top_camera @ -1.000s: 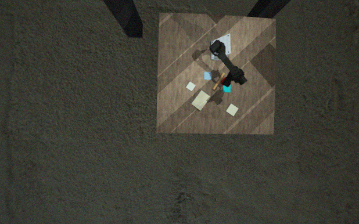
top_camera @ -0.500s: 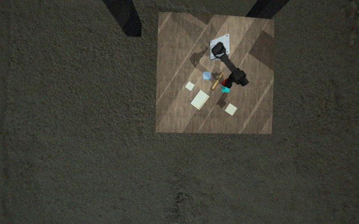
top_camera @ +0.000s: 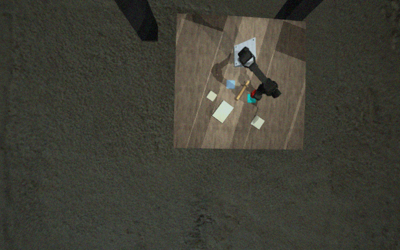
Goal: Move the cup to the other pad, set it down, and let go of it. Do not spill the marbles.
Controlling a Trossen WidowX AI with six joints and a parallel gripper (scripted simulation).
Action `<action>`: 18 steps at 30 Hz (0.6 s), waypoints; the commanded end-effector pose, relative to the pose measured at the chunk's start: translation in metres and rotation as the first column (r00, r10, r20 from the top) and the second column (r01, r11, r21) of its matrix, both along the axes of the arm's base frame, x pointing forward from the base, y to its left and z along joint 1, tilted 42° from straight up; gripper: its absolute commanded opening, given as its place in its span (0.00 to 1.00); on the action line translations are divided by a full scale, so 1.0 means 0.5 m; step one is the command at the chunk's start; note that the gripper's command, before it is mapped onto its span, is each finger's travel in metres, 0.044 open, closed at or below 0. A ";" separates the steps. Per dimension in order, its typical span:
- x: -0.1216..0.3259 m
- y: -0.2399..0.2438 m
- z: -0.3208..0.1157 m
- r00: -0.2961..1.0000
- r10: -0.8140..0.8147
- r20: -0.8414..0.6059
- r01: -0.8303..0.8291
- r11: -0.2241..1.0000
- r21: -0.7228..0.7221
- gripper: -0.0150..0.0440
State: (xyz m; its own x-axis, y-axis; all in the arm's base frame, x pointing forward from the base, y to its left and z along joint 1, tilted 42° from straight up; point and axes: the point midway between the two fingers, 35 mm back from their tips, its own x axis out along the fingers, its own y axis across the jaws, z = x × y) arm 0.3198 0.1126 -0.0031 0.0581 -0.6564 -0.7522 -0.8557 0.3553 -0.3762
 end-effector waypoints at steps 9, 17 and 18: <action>0.017 0.027 -0.031 1.000 -0.004 -0.005 0.004 1.000 -0.001 0.25; 0.019 0.015 -0.044 1.000 -0.004 -0.005 0.004 1.000 -0.001 0.25; 0.019 0.013 -0.047 1.000 -0.004 -0.004 0.004 1.000 -0.001 0.25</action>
State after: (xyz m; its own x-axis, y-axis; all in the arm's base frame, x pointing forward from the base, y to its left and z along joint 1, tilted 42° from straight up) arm 0.3307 0.1247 -0.0198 0.0642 -0.6497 -0.7575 -0.8508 0.3611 -0.3818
